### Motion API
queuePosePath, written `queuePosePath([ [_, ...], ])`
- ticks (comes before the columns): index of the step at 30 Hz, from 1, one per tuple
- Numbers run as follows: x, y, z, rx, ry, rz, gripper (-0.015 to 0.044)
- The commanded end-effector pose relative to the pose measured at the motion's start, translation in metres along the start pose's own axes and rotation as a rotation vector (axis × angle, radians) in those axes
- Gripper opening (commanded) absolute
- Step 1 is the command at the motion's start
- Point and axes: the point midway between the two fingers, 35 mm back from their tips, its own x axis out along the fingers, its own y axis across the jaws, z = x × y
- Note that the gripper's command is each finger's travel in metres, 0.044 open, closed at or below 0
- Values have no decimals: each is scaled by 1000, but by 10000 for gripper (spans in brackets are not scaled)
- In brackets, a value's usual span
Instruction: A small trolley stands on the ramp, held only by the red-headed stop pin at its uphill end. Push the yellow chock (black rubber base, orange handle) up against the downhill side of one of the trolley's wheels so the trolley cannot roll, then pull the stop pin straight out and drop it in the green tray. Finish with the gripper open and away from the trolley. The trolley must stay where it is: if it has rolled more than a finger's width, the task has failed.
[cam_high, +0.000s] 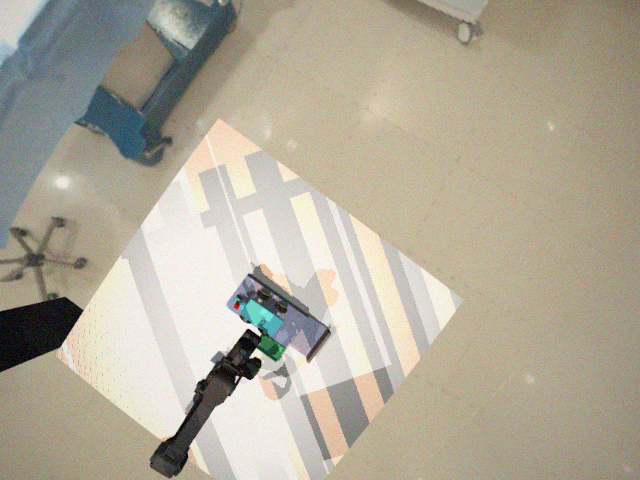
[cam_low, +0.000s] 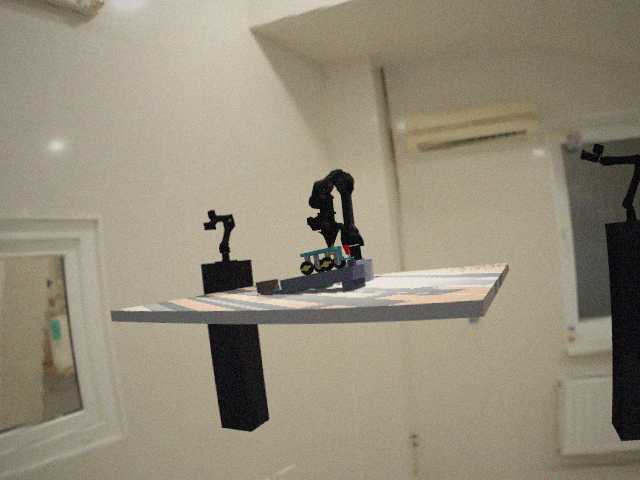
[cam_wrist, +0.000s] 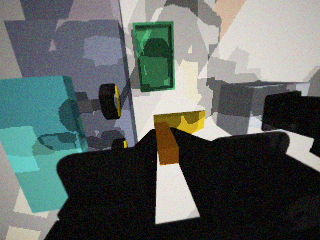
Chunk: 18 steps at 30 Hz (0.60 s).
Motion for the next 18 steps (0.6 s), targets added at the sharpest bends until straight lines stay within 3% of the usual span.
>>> queuePosePath([
  [1,0,5,16,-1,-6,5,0],
  [18,4,18,76,-1,-11,6,0],
])
